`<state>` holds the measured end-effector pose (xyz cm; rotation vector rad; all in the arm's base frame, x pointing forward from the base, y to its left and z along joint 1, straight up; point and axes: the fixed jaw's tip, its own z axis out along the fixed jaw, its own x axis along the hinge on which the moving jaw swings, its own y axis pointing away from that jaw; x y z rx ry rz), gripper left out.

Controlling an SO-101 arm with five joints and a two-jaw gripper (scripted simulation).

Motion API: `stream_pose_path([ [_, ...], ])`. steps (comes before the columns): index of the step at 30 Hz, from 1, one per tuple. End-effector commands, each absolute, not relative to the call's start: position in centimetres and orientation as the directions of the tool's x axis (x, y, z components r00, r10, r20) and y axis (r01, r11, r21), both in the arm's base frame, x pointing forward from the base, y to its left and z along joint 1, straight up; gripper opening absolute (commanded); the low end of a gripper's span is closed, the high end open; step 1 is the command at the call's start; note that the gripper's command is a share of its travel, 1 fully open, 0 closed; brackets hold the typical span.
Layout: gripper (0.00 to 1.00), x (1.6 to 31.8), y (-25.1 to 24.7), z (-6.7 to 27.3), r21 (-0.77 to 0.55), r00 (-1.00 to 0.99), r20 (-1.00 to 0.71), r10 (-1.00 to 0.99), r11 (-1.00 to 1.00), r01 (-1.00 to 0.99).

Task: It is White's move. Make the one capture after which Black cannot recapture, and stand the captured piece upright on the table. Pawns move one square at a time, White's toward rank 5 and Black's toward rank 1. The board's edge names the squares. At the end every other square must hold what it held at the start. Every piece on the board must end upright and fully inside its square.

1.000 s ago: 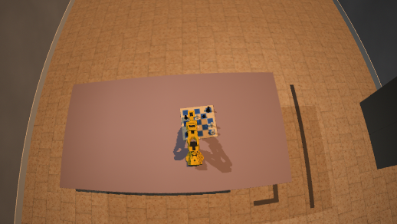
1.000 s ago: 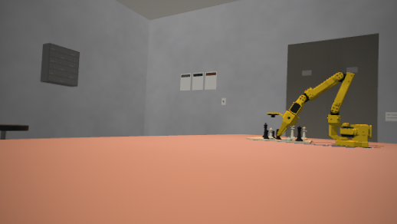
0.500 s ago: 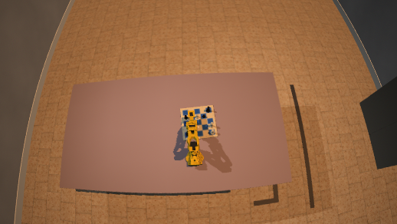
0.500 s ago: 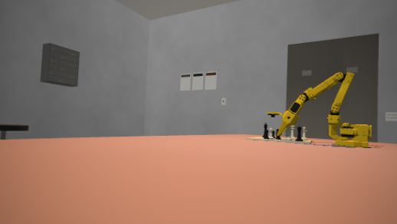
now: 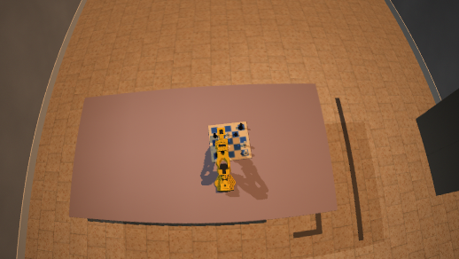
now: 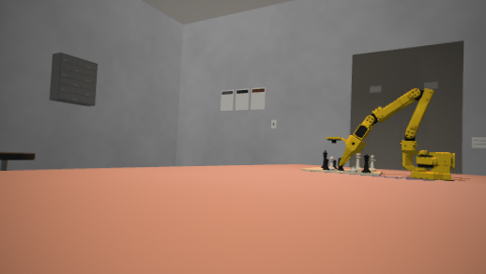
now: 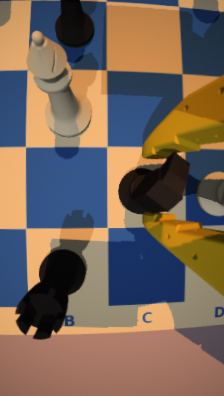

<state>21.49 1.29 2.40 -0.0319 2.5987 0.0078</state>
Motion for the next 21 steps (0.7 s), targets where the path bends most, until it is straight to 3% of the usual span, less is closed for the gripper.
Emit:
stream_pose_path([
  [1, 0.13, 21.70, 1.05, 2.72, -0.002, -0.855, -0.519, -0.014, 1.000, -0.015],
  [21, 0.13, 21.72, 0.92, 2.67, -0.002, -0.855, -0.519, -0.009, 1.000, -0.009],
])
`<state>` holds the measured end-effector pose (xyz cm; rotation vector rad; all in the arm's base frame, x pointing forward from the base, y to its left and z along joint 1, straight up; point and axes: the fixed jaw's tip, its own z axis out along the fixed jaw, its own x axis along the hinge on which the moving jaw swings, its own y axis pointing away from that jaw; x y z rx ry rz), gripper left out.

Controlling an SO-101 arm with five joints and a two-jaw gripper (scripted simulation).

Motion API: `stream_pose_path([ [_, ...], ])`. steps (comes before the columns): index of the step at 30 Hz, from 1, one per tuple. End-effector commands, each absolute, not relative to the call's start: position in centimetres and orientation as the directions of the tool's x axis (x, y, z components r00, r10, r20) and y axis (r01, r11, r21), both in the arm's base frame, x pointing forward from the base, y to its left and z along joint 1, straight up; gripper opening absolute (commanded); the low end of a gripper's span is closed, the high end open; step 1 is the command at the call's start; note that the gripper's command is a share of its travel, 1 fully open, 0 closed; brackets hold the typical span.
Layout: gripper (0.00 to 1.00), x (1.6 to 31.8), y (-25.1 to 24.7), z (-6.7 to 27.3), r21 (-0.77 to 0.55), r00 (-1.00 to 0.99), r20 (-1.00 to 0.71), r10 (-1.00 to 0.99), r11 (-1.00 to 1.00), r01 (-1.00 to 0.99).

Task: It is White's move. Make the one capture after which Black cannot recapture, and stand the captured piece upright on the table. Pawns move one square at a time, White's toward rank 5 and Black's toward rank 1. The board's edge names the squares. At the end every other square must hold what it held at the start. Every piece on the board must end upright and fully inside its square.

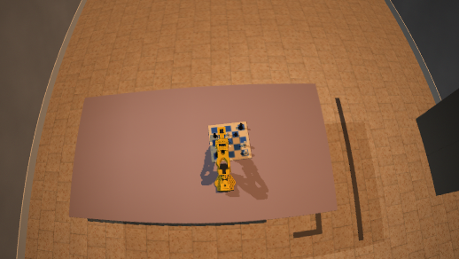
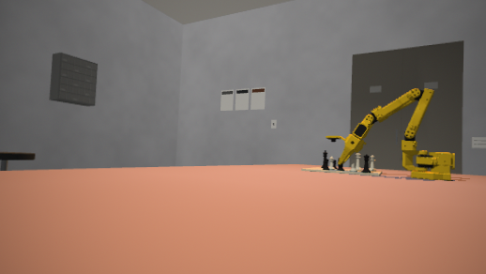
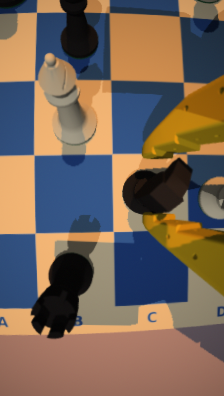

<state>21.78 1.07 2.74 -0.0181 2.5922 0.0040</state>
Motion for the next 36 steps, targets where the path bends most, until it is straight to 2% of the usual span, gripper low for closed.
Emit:
stream_pose_path([
  [1, 0.13, 21.72, 0.92, 2.67, -0.002, -0.855, -0.519, -0.009, 1.000, -0.009],
  [16, 0.10, 21.72, 0.92, 2.67, -0.002, -0.855, -0.519, -0.009, 1.000, -0.009],
  [28, 0.02, 21.72, 0.92, 2.67, -0.002, -0.855, -0.519, -0.009, 1.000, -0.009],
  [36, 0.00, 21.72, 0.92, 2.67, -0.002, -0.855, -0.519, -0.009, 1.000, -0.009],
])
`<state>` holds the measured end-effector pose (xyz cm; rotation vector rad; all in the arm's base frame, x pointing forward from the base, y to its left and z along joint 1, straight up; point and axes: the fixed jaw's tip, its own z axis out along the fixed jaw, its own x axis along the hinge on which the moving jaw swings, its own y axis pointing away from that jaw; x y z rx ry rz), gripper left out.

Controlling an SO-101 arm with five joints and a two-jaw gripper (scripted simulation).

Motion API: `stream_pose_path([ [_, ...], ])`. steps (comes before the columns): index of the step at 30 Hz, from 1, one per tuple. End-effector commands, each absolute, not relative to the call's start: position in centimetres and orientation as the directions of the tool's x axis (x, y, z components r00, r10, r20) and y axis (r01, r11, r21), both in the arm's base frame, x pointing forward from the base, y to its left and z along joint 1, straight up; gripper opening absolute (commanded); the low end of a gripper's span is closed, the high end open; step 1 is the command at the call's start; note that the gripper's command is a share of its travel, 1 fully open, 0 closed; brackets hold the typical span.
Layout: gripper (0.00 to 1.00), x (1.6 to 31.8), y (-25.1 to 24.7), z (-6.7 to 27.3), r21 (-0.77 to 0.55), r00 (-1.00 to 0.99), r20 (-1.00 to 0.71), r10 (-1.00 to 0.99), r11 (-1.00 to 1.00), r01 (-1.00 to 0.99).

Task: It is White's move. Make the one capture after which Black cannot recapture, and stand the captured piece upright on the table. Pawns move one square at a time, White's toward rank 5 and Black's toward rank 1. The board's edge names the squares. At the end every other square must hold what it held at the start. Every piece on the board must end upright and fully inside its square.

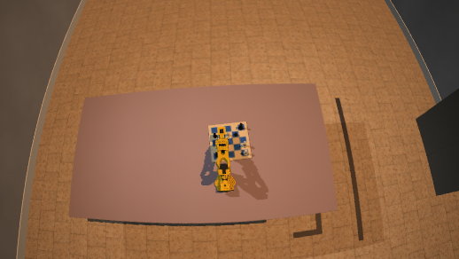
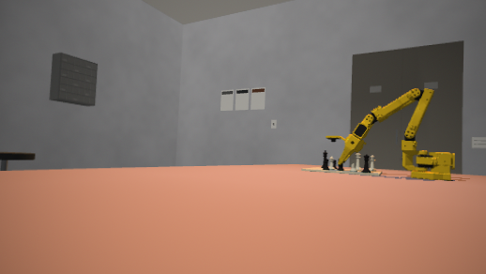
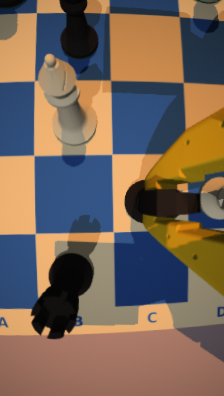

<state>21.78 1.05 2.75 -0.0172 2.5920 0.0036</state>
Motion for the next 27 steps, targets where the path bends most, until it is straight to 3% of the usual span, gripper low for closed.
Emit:
stream_pose_path([
  [1, 0.00, 21.72, 0.92, 2.67, -0.002, -0.855, -0.519, -0.009, 1.000, -0.009],
  [27, 0.00, 21.73, 0.88, 2.93, -0.002, -0.855, -0.519, -0.009, 1.000, -0.009],
])
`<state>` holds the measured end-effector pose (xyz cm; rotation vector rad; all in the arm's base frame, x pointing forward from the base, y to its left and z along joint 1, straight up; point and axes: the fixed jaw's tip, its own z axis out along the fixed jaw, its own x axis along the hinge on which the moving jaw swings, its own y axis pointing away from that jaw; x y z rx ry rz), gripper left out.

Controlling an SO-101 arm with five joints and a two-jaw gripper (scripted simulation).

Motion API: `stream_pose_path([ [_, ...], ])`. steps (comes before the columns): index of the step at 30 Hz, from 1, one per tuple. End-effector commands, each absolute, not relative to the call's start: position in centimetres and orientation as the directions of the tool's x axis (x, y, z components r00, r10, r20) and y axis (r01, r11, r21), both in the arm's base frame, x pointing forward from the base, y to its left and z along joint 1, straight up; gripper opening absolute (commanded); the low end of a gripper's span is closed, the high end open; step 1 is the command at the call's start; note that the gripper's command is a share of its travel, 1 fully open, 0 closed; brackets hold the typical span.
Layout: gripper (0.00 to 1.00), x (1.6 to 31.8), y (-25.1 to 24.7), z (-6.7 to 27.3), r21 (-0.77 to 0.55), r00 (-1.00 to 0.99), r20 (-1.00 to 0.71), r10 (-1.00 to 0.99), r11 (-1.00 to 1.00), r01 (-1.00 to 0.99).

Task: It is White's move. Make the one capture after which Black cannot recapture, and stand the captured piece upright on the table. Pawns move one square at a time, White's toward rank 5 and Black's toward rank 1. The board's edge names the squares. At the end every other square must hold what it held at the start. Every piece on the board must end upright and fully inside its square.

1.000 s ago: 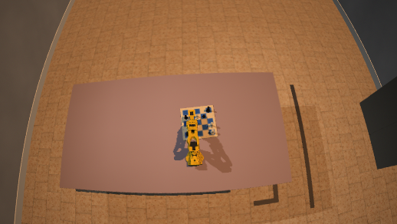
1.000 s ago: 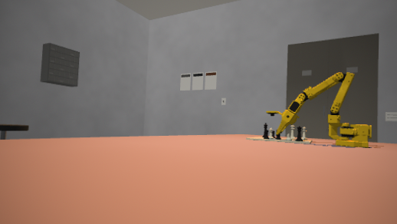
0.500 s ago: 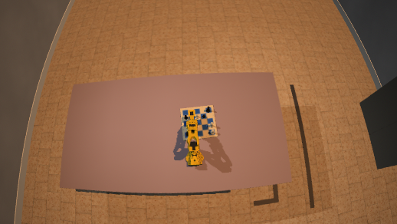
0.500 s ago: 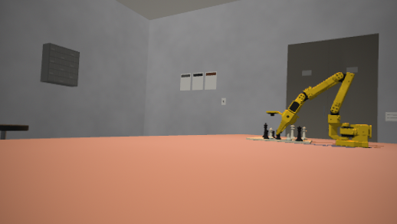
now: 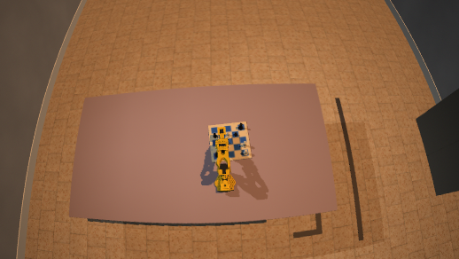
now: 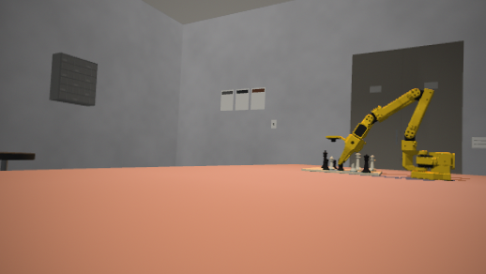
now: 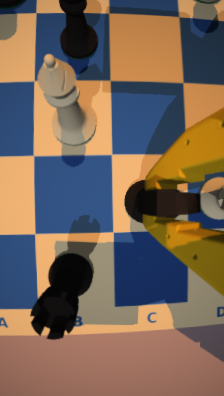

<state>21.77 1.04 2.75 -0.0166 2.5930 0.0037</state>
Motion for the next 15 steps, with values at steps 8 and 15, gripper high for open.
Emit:
stream_pose_path([
  [8, 0.00, 21.7, 0.7, 3.8, -0.005, -0.854, -0.519, -0.009, 1.000, -0.007],
  [15, 0.00, 21.7, 0.7, 5.4, -0.006, -0.854, -0.520, -0.009, 1.000, -0.007],
])
